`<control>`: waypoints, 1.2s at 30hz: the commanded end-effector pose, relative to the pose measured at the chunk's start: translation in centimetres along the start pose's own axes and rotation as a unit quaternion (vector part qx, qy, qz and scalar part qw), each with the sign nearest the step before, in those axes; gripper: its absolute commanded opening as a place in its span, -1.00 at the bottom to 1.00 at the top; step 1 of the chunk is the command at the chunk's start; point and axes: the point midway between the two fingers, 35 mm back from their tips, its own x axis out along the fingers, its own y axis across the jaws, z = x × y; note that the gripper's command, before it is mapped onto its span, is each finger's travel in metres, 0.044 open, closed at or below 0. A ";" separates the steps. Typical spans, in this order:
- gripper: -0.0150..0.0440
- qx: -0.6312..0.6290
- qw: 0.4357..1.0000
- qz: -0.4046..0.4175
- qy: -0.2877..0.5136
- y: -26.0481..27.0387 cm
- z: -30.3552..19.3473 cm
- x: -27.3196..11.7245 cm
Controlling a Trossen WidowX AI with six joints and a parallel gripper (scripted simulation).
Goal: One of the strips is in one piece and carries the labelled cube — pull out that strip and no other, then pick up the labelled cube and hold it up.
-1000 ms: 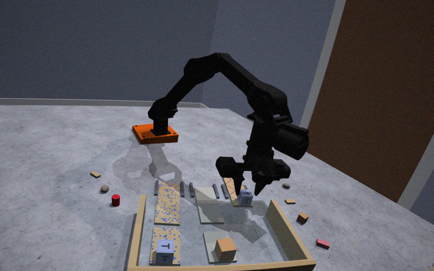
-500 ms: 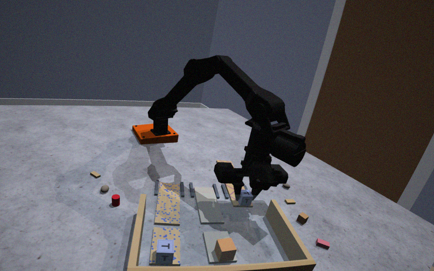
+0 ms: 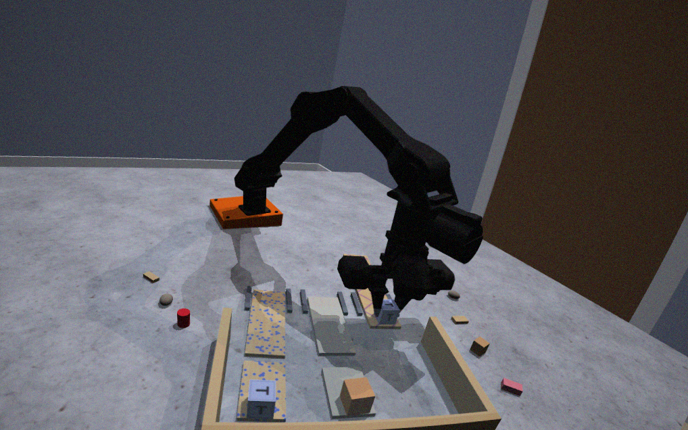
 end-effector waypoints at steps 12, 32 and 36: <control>-0.49 -0.002 1.000 -0.001 -0.002 -2.1 -4.1 -3.6; -0.49 -0.002 1.000 -0.003 0.000 -4.7 -9.1 -4.3; -0.49 -0.003 1.000 -0.003 0.001 -5.4 -10.3 -4.3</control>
